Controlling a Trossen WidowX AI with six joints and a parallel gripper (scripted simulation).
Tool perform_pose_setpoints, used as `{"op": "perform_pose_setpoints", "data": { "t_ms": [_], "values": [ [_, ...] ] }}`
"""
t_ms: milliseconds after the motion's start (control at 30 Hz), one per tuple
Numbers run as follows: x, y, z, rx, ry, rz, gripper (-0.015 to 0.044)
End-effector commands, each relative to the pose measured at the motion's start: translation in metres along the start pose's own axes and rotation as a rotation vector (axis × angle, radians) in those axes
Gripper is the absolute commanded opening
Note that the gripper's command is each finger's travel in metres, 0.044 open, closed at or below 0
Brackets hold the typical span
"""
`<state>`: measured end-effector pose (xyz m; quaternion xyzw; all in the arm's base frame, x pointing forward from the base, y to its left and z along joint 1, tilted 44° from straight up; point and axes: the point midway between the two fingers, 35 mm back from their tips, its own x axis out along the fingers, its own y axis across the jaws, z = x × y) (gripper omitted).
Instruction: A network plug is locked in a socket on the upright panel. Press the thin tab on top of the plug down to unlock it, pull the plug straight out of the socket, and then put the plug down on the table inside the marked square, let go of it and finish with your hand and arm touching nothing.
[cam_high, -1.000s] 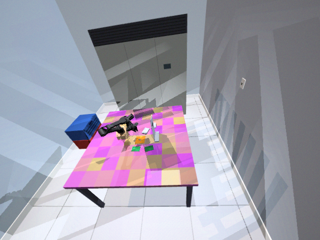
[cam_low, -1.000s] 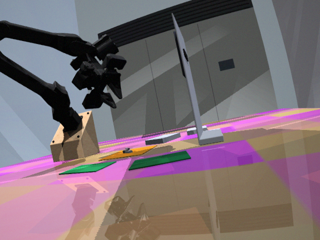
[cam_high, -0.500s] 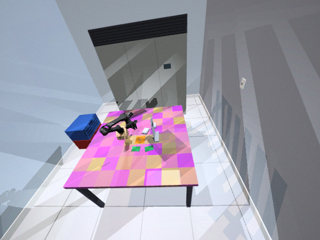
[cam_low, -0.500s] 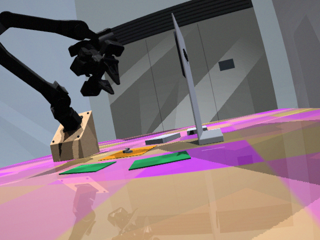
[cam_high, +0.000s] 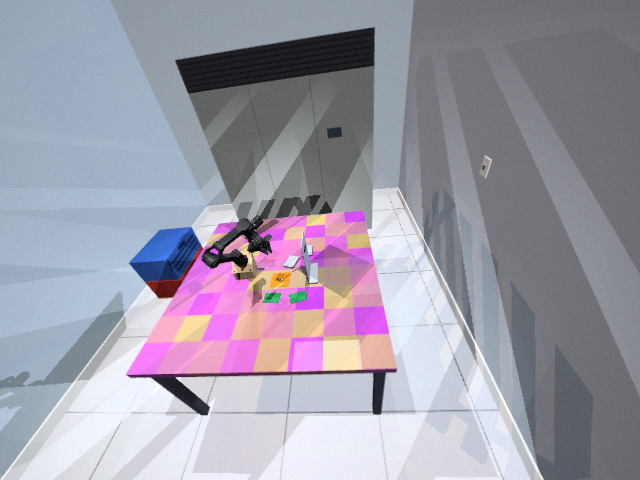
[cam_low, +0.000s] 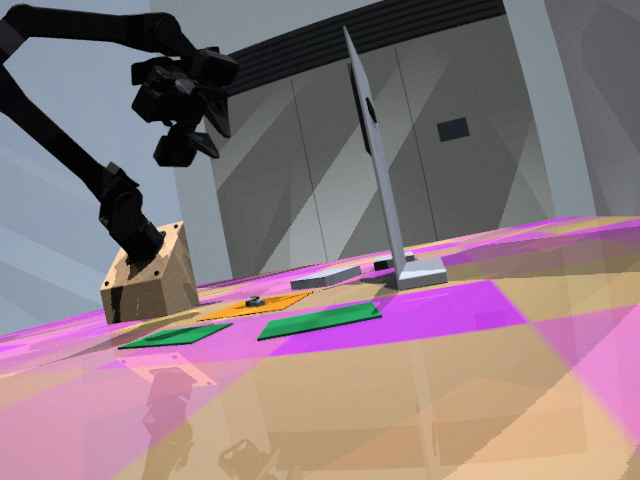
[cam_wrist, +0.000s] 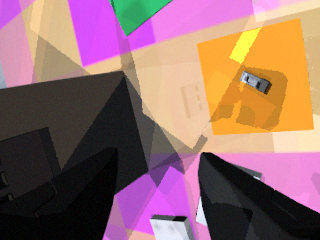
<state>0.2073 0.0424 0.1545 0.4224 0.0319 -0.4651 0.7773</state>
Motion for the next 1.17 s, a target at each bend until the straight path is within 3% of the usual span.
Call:
{"op": "perform_pose_setpoints", "data": {
  "t_ms": [0,367,1133],
  "values": [
    [-0.0063,0.0042,0.0007,0.007,-0.002,0.002,0.0156],
    [-0.0063,0.0042,0.0007,0.007,-0.002,0.002,0.0440],
    [-0.0063,0.0042,0.0007,0.007,-0.002,0.002,0.0440]
  ]
}}
